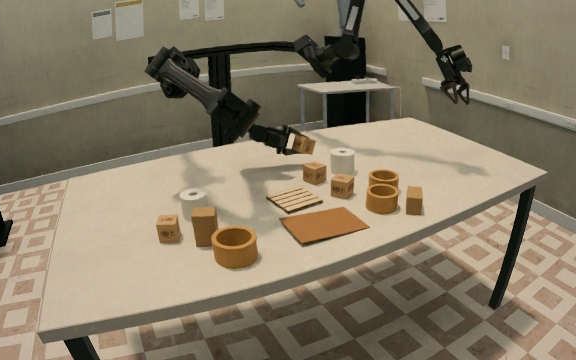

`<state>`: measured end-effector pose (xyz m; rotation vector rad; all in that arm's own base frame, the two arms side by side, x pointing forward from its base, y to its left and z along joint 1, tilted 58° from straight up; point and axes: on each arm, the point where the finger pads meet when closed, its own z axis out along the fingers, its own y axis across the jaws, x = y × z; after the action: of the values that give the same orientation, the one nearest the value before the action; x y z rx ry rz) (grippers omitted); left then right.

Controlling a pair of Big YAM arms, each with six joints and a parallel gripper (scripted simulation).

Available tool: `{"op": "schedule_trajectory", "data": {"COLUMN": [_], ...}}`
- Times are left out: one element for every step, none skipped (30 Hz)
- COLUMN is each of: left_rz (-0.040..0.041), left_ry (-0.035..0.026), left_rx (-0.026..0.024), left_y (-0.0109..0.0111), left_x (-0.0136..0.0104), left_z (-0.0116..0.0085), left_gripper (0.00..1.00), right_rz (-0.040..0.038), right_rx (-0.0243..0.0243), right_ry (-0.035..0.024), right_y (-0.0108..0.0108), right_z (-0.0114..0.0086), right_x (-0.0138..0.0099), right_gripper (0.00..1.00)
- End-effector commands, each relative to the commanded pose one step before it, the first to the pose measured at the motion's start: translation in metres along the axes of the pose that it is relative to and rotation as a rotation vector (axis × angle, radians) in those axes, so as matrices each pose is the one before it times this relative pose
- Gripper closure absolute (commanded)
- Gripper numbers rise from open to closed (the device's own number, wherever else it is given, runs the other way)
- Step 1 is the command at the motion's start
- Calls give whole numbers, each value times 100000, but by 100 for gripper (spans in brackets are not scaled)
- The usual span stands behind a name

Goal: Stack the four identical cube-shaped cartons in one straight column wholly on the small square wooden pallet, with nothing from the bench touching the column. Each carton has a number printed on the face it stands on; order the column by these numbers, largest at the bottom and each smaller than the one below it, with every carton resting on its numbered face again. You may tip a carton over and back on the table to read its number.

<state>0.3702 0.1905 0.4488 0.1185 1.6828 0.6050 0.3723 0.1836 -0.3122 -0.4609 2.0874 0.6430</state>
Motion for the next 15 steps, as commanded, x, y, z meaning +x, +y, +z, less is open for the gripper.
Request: {"op": "schedule_trajectory", "data": {"left_rz": [11092,1366,1920,1190,874,495,237,148,-31,-1138,-31,-62,-58,478,0], "left_ry": [-6705,-1643,-2265,-1568,-1094,-796,-403,-306,-1181,-255,-243,-153,-144,-959,0], "left_rx": [-1104,-472,-602,-358,-206,-111,-33,-5,1301,79,76,69,65,-560,0], "left_y": [2474,667,915,619,426,297,146,106,-494,68,66,36,34,487,0], "left_x": [-1744,-203,-258,-164,-104,-74,-36,-26,-427,-20,-20,-12,-11,-529,0], "left_z": [1802,129,178,134,94,74,37,28,207,21,20,12,12,196,0], "left_gripper": [0,0,0,0,0,0,0,0,0,0,0,0,0,0,0], "right_rz": [-3596,-59,201,1622,225,-3675,-2534,-3200,-4333,-4879,-4168,-4222,-5234,-4579,0], "right_rx": [-190,-332,-409,-190,-85,-1458,473,455,-954,750,1108,1050,1515,1051,0], "right_ry": [-3672,-75,169,605,93,474,823,1259,1361,1770,2027,2010,2778,3202,0], "right_y": [-801,-49,-29,31,12,783,-42,109,681,60,23,34,24,246,0], "right_z": [546,65,21,-97,-13,127,95,-101,173,9,-2,5,-11,-255,0], "right_x": [-1227,111,273,434,67,-296,-370,125,75,28,6,4,2,198,0], "right_gripper": [50,50,50,50,50,50,50,50,50,50,50,50,50,50,50]}}
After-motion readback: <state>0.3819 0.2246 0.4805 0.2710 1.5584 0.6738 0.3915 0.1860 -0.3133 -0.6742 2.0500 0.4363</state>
